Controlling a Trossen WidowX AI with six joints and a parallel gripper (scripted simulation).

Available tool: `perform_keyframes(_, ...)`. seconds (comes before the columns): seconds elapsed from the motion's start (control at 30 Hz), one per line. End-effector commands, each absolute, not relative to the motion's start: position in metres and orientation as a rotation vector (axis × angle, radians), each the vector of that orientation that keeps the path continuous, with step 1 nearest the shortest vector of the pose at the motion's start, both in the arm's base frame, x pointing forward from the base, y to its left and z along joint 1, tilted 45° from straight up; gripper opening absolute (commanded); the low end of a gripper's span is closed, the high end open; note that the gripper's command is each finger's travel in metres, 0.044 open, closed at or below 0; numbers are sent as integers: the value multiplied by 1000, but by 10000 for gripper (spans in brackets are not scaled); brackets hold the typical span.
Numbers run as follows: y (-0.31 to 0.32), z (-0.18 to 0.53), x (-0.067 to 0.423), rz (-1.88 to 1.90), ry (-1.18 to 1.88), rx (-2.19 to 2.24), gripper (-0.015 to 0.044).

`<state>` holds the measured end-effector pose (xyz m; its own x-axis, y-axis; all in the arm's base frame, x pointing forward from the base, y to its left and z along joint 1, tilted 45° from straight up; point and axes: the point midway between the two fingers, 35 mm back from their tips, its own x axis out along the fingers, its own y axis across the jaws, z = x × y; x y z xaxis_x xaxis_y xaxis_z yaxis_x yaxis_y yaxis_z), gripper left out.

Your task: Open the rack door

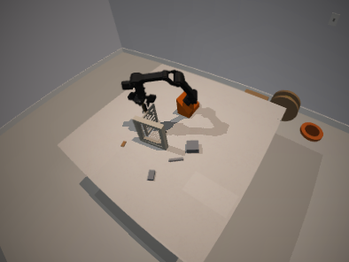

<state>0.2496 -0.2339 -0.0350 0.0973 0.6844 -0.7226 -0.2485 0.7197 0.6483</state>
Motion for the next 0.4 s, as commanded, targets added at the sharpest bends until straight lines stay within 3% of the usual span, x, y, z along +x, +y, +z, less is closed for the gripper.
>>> perform_keyframes(0.0,-240,-30,249,714,1302,402,282)
perform_keyframes(0.37,-251,-19,247,703,1300,399,282)
